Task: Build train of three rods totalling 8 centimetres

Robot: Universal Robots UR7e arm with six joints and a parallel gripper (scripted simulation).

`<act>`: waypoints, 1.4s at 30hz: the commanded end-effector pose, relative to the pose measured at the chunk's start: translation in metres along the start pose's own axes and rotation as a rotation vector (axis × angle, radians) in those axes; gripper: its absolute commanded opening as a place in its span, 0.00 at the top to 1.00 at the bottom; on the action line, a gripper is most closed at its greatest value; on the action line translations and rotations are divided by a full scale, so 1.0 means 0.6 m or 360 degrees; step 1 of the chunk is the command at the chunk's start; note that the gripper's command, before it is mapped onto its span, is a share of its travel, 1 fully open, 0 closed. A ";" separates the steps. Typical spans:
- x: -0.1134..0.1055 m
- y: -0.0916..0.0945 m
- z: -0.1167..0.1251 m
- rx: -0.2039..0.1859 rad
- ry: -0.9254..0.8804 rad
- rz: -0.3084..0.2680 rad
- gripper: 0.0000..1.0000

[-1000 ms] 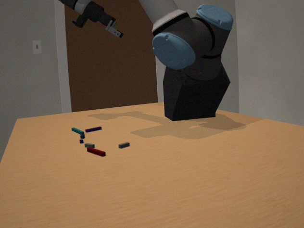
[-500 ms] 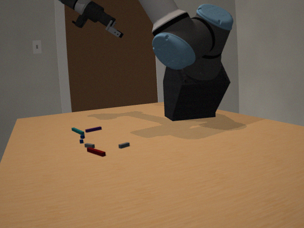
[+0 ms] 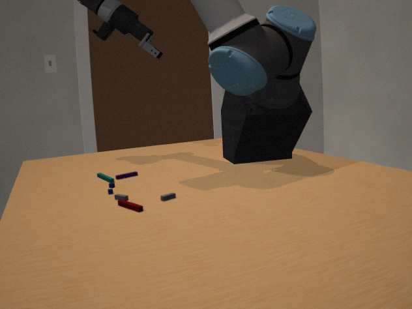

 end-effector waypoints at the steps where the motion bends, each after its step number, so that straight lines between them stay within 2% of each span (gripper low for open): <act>1: 0.013 -0.011 -0.050 -0.0010 0.0086 0.0103 0.00; 10: 0.048 -0.057 -0.190 -0.0066 0.0376 0.0398 0.00; 12: 0.048 -0.057 -0.190 -0.0066 0.0376 0.0398 0.00; 17: 0.063 -0.097 -0.279 -0.0126 0.0598 0.0589 0.00; 25: 0.072 -0.159 -0.390 -0.0227 0.0920 0.0826 0.00; 27: 0.072 -0.176 -0.416 -0.0254 0.1003 0.0882 0.00; 29: 0.072 -0.176 -0.416 -0.0254 0.1003 0.0882 0.00; 33: 0.069 -0.220 -0.476 -0.0326 0.1213 0.1013 0.00; 42: 0.052 -0.304 -0.570 -0.0459 0.1589 0.1222 0.00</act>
Point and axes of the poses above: the point where the finger pads meet when closed, its own y axis back along the fingers, its own z axis across the jaws, x = y × z, the point moved 9 cm from there along y, back along the fingers, and after that the axes turned 12 degrees about -y, right-handed, at the moved point
